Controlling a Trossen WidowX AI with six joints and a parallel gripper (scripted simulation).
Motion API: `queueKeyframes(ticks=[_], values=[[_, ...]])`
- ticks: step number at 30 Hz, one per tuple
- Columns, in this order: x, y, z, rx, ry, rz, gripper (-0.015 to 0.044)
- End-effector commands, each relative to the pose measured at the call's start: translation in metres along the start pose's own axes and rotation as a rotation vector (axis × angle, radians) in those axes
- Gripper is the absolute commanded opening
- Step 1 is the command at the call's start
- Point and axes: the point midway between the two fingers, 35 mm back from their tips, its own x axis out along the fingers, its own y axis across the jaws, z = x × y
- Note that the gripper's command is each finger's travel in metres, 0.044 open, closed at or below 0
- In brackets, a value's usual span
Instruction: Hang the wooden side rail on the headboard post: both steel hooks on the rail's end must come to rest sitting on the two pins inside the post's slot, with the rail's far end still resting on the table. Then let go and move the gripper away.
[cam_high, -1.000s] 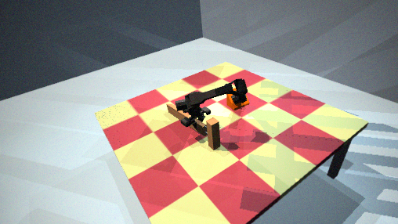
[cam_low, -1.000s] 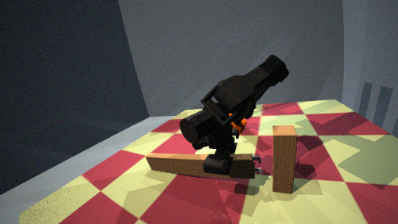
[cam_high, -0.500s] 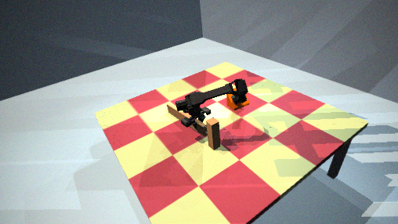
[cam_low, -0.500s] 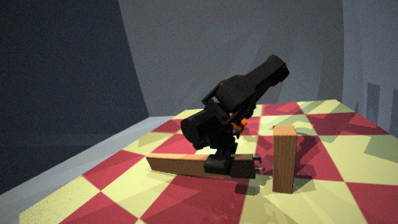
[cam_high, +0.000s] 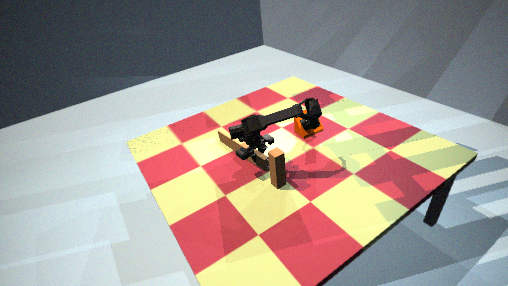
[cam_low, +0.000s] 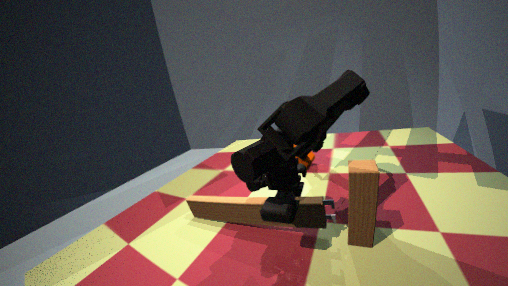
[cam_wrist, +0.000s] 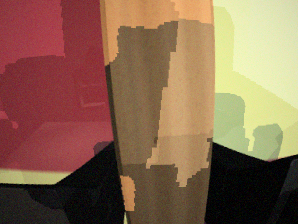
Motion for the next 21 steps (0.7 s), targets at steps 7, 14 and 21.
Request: queueKeyframes(ticks=[7, 14, 21], values=[[-0.0032, 0.0012, -0.0021, 0.003, -0.001, 0.011, 0.0000], [-0.0028, 0.0008, -0.0029, 0.003, -0.001, 0.011, 0.0000], [-0.0025, 0.0011, -0.0037, 0.003, -0.001, 0.011, 0.0000]])
